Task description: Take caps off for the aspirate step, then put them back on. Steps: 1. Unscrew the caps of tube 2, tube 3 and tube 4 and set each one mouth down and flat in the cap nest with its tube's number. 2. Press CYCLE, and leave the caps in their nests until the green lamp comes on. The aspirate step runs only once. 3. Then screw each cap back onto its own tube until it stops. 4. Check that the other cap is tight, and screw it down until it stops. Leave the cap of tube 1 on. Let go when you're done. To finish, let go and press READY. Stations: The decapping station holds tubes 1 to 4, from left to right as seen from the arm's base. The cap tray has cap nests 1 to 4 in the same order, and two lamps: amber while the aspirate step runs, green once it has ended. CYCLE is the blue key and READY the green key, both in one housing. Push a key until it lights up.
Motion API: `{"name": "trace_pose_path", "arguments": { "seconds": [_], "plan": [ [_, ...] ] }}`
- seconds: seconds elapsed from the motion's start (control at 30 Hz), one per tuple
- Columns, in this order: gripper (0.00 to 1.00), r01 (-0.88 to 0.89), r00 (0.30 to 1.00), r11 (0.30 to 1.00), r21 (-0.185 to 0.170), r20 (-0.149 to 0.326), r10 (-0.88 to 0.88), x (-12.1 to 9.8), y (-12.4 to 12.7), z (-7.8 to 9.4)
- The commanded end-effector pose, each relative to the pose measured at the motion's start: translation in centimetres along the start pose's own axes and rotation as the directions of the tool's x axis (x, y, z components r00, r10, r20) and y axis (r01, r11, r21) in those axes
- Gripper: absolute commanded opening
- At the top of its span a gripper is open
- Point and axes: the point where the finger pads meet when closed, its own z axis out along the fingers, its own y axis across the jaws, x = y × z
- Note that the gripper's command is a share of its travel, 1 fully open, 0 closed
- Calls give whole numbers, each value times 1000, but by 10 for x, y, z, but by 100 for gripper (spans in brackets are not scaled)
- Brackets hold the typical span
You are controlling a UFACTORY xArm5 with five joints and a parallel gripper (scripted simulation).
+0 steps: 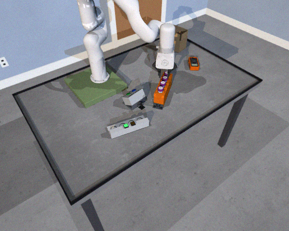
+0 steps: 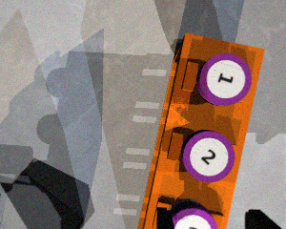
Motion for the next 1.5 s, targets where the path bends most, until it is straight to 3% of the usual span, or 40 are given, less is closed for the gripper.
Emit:
{"name": "trace_pose_path", "arguments": {
  "seconds": [0.0, 0.33, 0.63, 1.1, 1.47],
  "plan": [
    [46, 50, 999, 999, -5, 0, -50, 34, 9, -2],
    [46, 50, 999, 999, -5, -1, -50, 88, 19, -2],
    [46, 50, 999, 999, -5, -1, -50, 88, 19, -2],
    [46, 50, 999, 999, -5, -1, -50, 88, 19, 34],
    [46, 50, 999, 999, -5, -1, -50, 88, 19, 34]
  ]
}}
